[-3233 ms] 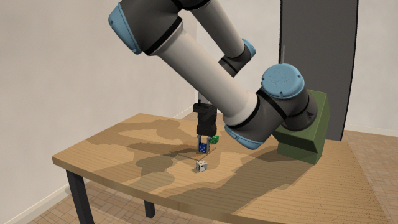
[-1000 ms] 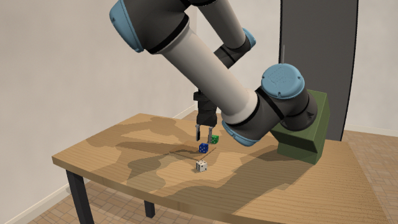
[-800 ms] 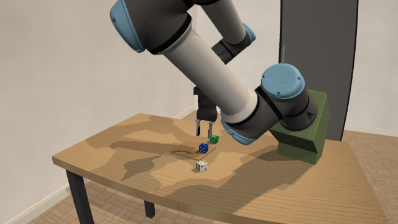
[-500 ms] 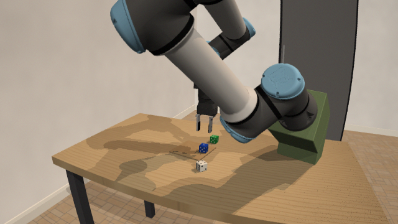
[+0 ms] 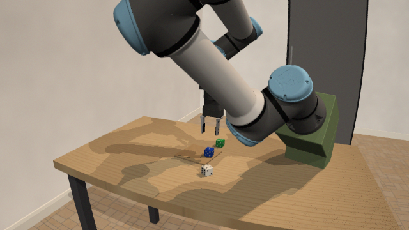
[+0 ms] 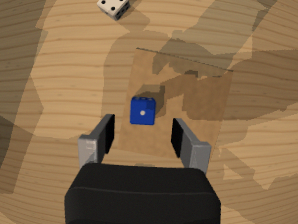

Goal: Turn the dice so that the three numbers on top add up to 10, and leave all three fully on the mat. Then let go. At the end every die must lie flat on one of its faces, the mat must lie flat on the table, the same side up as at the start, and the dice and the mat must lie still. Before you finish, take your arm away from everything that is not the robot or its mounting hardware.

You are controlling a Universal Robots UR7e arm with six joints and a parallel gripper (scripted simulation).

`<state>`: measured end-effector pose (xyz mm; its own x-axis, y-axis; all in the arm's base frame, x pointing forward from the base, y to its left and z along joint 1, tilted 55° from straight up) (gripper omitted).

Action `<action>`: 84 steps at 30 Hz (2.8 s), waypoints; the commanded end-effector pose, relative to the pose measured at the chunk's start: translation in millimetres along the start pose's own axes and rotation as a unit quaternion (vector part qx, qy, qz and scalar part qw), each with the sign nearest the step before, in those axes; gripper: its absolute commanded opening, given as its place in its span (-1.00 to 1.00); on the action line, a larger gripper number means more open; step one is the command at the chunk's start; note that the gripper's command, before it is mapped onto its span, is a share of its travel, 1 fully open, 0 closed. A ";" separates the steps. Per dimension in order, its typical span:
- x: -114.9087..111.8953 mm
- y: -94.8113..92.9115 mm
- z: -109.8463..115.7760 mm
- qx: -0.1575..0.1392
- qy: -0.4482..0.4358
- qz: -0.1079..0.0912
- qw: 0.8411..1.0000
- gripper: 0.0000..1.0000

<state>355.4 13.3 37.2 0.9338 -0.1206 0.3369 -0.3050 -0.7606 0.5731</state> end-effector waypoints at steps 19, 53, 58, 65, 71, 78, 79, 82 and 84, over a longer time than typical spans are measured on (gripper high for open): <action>-0.1 0.4 0.5 0.000 0.006 0.000 1.000 1.00; -13.3 -0.1 13.7 0.000 0.264 0.000 0.965 1.00; -16.4 -0.3 18.2 0.000 0.329 0.000 0.944 1.00; -20.4 -0.5 25.0 0.000 0.415 0.000 0.910 1.00; -23.3 -0.8 31.4 0.000 0.487 0.000 0.873 1.00; -25.9 -1.1 38.6 0.000 0.559 0.000 0.829 1.00; -26.5 -1.2 40.5 0.000 0.577 0.000 0.817 1.00; -27.4 -1.3 44.0 0.000 0.610 0.000 0.793 1.00; -27.5 -1.4 44.3 0.000 0.612 0.000 0.791 1.00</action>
<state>338.8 -8.0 -2.1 0.1499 0.5650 0.8113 -0.3031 -0.7549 0.5817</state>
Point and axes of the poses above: the point where the finger pads meet when closed, its own y axis back along the fingers, its own x axis across the jaws, z = x × y, the point moved 1 cm from there along y, back along the fingers, and after that the axes turned 5 degrees about y, right-handed, at the moved point
